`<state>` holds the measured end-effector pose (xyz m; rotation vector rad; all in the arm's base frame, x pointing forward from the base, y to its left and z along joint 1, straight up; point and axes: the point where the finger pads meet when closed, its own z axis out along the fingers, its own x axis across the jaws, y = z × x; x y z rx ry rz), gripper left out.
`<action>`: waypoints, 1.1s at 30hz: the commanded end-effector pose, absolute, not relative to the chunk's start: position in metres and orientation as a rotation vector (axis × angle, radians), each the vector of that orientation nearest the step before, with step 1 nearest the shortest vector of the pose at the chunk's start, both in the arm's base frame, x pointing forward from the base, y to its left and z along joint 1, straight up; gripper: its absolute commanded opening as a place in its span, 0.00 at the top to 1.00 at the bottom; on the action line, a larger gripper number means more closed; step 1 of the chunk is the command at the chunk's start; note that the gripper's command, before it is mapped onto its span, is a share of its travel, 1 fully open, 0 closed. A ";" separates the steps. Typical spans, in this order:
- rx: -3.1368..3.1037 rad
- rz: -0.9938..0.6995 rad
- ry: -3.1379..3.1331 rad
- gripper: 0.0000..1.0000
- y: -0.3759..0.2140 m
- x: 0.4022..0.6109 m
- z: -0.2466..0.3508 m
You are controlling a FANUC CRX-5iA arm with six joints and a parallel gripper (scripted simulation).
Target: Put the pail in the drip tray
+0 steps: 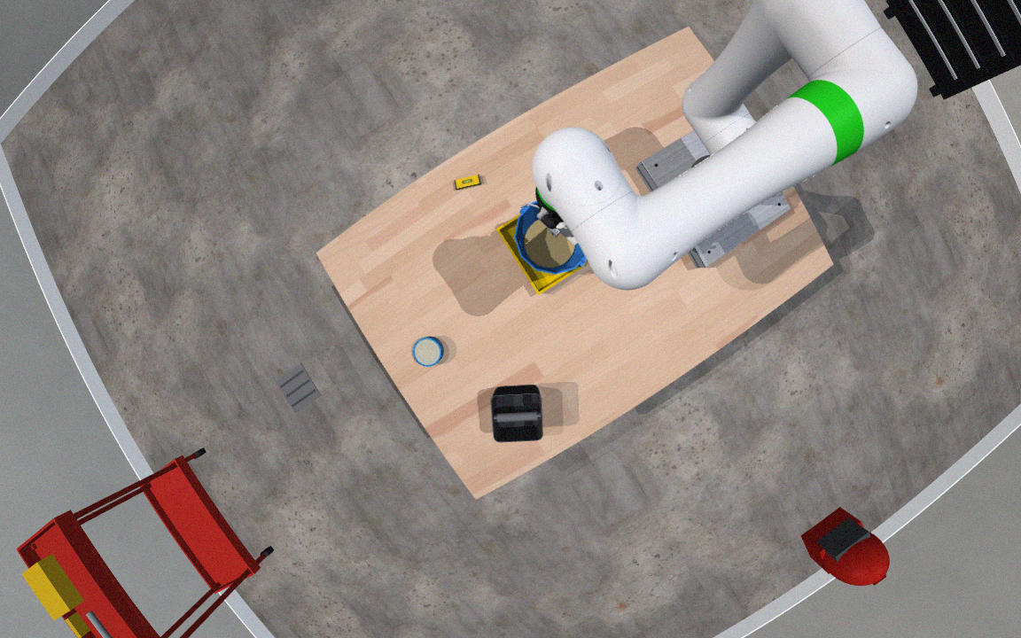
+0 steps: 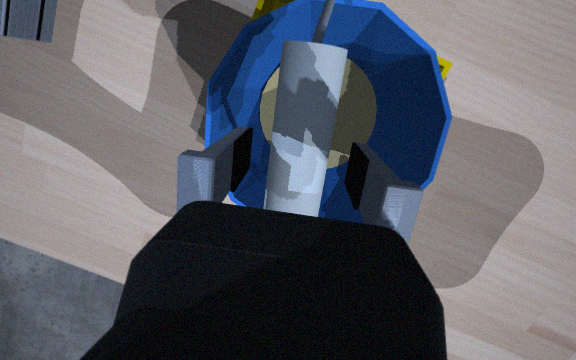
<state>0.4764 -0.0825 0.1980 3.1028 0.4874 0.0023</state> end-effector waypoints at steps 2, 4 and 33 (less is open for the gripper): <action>3.102 0.005 0.487 0.00 -0.083 0.477 0.204; 3.102 0.005 0.487 0.00 -0.083 0.477 0.209; 3.102 0.005 0.487 0.00 -0.083 0.477 0.254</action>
